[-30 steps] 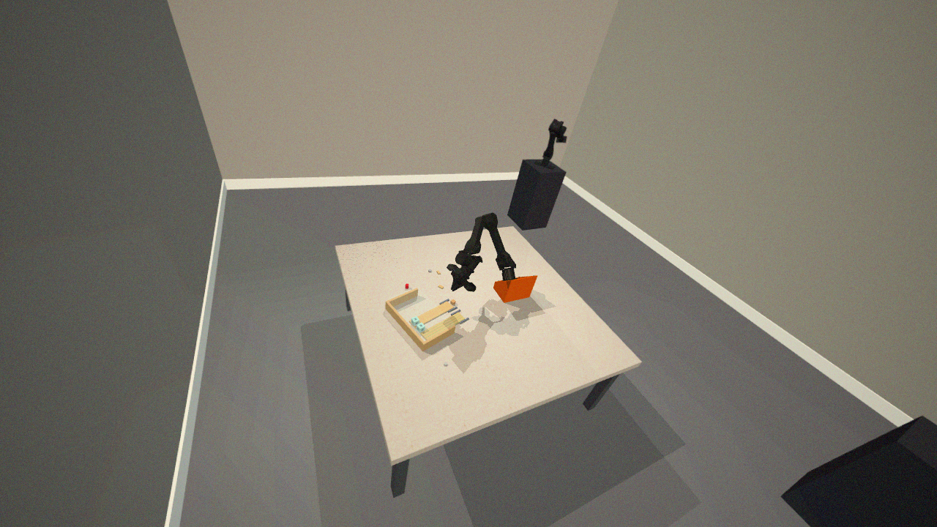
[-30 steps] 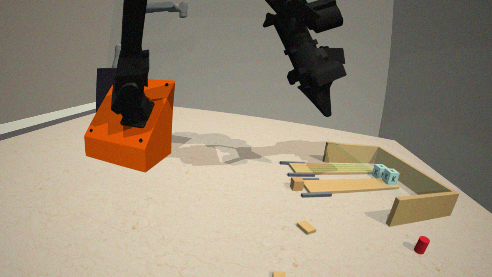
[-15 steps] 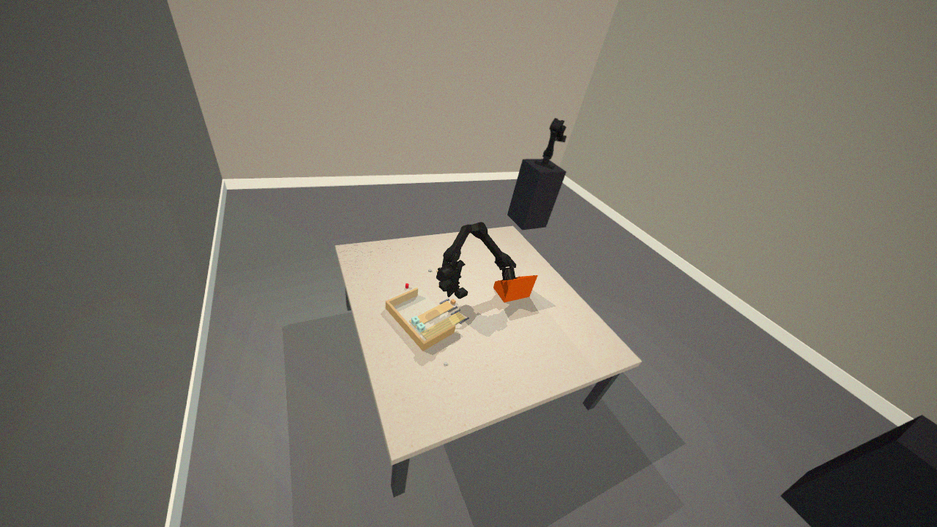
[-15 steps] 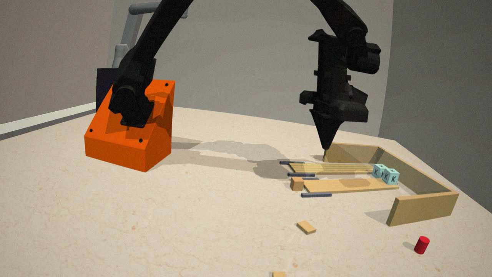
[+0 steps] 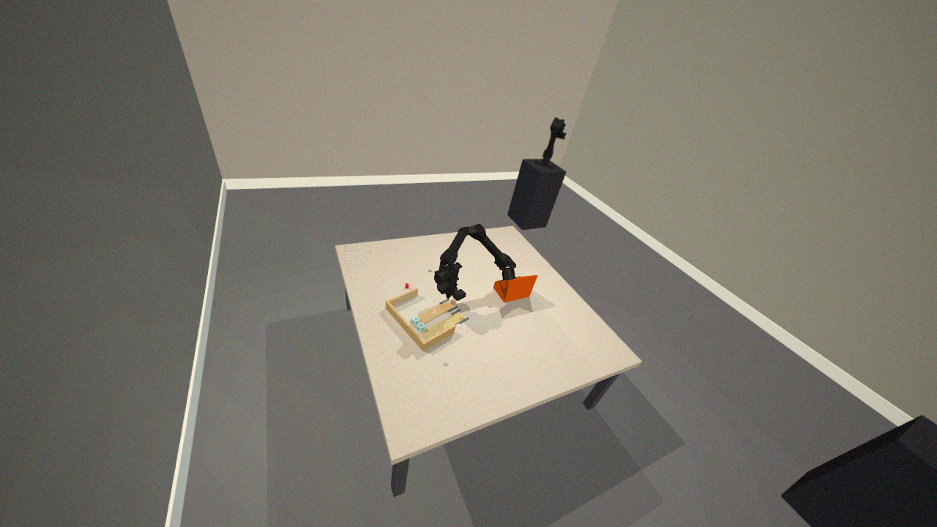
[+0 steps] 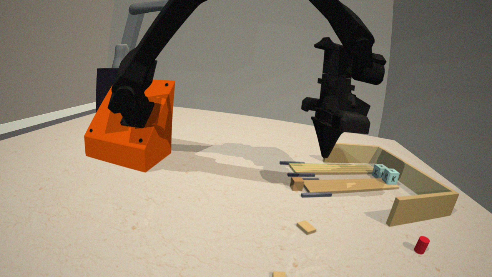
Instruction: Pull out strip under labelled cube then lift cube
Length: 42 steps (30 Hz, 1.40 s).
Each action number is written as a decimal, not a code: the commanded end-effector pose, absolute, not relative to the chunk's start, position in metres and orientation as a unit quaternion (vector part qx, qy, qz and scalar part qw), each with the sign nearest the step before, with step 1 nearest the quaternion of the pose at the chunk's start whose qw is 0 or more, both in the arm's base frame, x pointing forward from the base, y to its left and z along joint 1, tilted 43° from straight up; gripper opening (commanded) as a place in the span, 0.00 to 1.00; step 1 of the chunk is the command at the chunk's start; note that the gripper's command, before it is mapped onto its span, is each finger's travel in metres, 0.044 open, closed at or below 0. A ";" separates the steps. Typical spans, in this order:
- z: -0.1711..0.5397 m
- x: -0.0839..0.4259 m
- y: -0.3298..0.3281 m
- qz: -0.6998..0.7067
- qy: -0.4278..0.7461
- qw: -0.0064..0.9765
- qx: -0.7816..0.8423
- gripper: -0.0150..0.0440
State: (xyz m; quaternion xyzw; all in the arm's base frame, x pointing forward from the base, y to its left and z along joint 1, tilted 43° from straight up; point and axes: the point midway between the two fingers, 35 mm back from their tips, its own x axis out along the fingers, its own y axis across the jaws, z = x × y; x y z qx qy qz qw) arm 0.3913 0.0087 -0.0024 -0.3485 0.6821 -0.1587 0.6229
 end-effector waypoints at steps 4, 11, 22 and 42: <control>-0.012 0.391 0.000 -0.157 0.684 0.621 -0.350 0.25; -0.020 0.391 -0.008 -0.157 0.684 0.621 -0.350 0.25; -0.033 0.392 -0.021 -0.157 0.684 0.621 -0.350 0.25; -0.044 0.391 -0.033 -0.158 0.684 0.620 -0.351 0.25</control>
